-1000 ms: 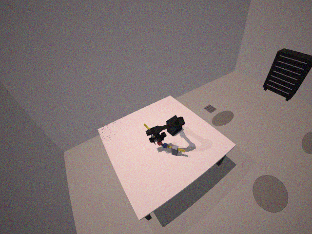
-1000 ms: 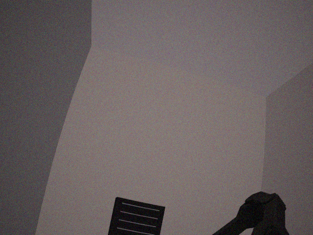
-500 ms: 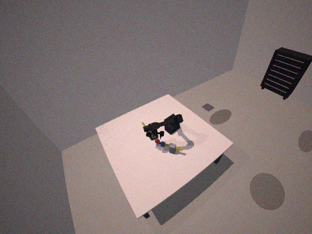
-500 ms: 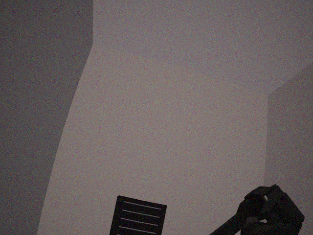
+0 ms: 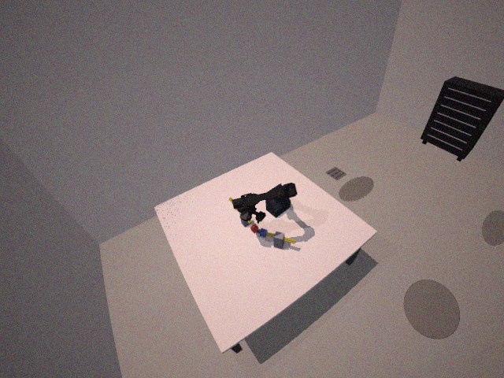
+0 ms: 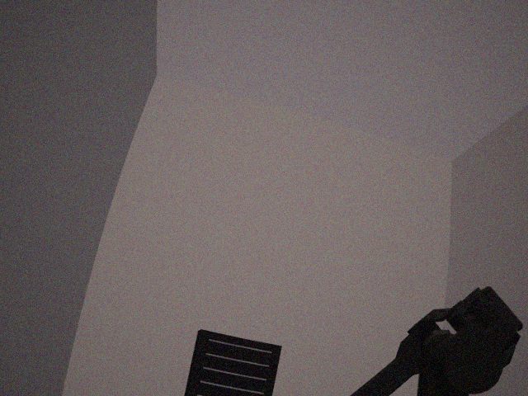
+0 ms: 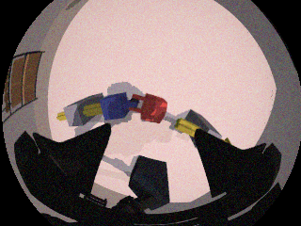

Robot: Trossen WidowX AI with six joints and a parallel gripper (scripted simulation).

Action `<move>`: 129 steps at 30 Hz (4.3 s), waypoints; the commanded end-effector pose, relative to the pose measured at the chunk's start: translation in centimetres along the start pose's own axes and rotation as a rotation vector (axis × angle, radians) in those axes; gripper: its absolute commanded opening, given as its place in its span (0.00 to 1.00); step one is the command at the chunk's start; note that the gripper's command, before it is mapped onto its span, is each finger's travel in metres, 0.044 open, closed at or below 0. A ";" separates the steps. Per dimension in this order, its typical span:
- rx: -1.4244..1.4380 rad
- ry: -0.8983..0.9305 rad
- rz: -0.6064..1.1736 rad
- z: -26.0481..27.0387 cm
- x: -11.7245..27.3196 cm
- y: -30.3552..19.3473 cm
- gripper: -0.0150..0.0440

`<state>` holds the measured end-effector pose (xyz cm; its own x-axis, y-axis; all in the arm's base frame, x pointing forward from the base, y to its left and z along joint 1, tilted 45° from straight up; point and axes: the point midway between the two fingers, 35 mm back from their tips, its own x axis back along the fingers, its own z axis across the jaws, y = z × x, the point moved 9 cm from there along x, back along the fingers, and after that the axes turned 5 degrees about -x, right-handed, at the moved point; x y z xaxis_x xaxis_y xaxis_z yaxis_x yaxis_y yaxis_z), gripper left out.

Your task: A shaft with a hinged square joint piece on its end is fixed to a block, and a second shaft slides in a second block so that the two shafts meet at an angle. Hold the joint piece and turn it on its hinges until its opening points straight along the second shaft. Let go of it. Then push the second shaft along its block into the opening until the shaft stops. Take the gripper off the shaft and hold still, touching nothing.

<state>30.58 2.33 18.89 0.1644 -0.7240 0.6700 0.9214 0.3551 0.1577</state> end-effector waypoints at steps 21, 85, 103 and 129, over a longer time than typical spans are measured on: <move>-0.371 -0.059 0.010 -7.1 -0.5 -1.9 1.00; -1.813 0.010 0.025 -8.3 -4.0 -2.0 1.00; -1.812 0.011 0.028 -7.4 -10.5 -1.8 1.00; -1.810 0.015 0.032 -1.7 -12.7 -1.1 1.00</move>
<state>28.36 9.81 9.39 0.1741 -0.7360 0.6542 0.1306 -0.6412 -0.7562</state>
